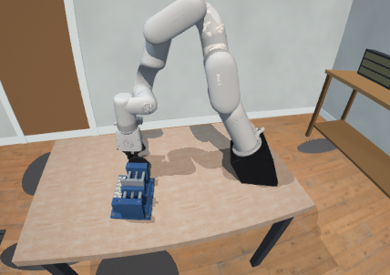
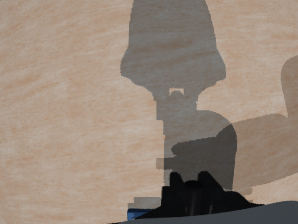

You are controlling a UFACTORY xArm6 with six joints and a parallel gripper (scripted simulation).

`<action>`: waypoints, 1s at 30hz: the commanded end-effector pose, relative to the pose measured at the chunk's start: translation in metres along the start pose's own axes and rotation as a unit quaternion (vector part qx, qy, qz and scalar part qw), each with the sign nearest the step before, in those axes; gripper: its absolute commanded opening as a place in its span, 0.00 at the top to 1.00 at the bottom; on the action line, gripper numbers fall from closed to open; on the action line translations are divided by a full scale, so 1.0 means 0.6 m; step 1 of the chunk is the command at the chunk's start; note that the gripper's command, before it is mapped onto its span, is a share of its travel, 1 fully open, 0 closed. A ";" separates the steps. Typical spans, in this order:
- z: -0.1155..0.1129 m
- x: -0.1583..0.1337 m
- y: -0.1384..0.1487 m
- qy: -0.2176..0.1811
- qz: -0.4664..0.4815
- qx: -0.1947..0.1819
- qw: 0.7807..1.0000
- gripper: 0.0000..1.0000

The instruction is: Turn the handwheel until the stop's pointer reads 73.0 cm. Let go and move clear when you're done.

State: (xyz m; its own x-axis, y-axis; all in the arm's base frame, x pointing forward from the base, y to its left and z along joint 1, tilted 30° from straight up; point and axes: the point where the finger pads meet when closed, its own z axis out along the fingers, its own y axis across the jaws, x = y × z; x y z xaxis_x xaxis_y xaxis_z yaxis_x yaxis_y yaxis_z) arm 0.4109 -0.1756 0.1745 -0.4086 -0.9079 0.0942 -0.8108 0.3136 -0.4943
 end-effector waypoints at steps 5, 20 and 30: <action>0.002 0.000 0.000 0.000 0.000 0.000 1.000 0.94; 0.010 0.000 0.000 0.000 0.000 0.000 1.000 0.94; 0.018 0.000 0.001 0.000 0.000 0.000 1.000 0.94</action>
State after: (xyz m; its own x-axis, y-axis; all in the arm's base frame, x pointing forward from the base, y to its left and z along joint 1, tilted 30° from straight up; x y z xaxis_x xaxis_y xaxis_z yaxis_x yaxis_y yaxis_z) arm 0.4146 -0.1782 0.1654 -0.4085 -0.9079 0.0940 -0.8108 0.3137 -0.4941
